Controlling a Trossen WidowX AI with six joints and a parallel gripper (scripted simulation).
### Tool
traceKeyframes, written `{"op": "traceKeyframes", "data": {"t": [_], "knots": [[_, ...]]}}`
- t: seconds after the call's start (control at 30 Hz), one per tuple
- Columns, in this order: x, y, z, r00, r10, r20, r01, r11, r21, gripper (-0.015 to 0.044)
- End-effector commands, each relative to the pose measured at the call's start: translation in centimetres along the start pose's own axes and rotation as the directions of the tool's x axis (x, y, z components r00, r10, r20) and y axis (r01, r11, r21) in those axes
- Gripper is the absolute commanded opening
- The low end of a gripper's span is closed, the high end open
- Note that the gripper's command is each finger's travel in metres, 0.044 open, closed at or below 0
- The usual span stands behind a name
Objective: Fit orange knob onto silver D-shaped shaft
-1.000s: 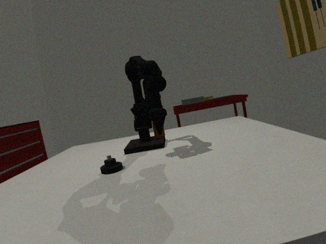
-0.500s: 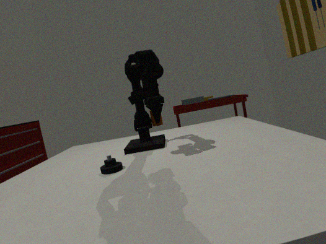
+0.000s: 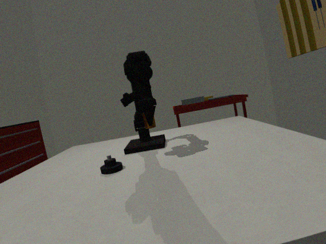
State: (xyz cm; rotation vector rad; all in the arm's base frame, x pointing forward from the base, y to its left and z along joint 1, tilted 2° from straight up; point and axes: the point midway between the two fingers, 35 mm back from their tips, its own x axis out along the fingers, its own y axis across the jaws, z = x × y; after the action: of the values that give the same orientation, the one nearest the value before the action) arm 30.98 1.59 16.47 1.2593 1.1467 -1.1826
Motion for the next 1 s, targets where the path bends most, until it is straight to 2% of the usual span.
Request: {"op": "traceKeyframes", "data": {"t": [0.0, 0.97], "knots": [[0.3, 0.5, 1.1, 1.000, 0.003, -0.004, -0.003, 1.000, -0.004, 0.0000], [2.4, 1.7, 9.2, 1.000, 0.003, -0.001, -0.003, 1.000, 0.000, 0.0000]]}}
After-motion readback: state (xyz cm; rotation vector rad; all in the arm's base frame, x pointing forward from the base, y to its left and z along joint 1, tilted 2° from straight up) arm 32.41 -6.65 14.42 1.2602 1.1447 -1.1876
